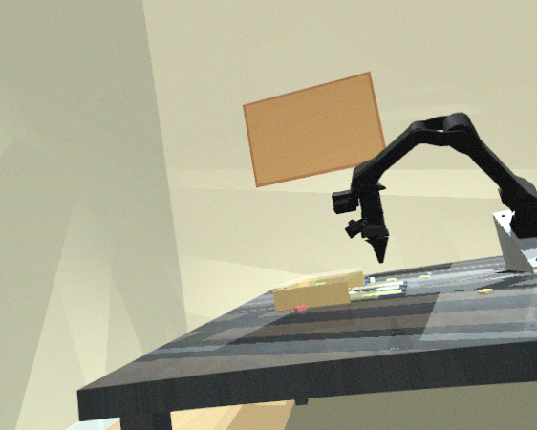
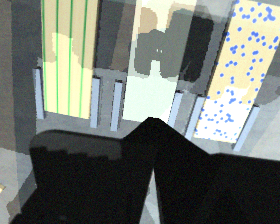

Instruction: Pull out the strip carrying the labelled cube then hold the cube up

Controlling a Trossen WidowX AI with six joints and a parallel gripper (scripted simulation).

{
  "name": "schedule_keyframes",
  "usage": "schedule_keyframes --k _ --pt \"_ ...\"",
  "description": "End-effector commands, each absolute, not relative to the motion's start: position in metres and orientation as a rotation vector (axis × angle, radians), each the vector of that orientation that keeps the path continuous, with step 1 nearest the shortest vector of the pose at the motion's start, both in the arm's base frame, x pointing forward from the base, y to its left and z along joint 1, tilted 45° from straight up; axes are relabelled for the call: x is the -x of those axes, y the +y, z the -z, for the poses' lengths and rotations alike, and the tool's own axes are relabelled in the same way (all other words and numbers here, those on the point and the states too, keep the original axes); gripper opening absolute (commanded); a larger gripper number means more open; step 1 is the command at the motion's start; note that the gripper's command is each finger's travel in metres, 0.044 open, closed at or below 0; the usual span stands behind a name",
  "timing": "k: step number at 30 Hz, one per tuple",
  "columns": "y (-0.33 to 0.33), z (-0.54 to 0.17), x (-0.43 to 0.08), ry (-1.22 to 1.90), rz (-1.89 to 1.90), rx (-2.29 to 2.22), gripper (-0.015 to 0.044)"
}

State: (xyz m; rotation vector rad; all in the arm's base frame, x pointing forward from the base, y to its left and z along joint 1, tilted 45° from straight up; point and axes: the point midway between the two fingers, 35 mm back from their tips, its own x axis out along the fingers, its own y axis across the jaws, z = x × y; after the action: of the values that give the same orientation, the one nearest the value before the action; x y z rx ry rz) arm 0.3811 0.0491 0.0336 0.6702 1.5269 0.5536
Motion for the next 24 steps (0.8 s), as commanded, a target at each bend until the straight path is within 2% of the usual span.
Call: schedule_keyframes --k 1,24 --pt "0.049 -0.035 -0.379 1.554 -0.558 -0.656 0.0000" --pt "0.073 -0.010 -0.379 1.554 -0.558 -0.656 0.0000"
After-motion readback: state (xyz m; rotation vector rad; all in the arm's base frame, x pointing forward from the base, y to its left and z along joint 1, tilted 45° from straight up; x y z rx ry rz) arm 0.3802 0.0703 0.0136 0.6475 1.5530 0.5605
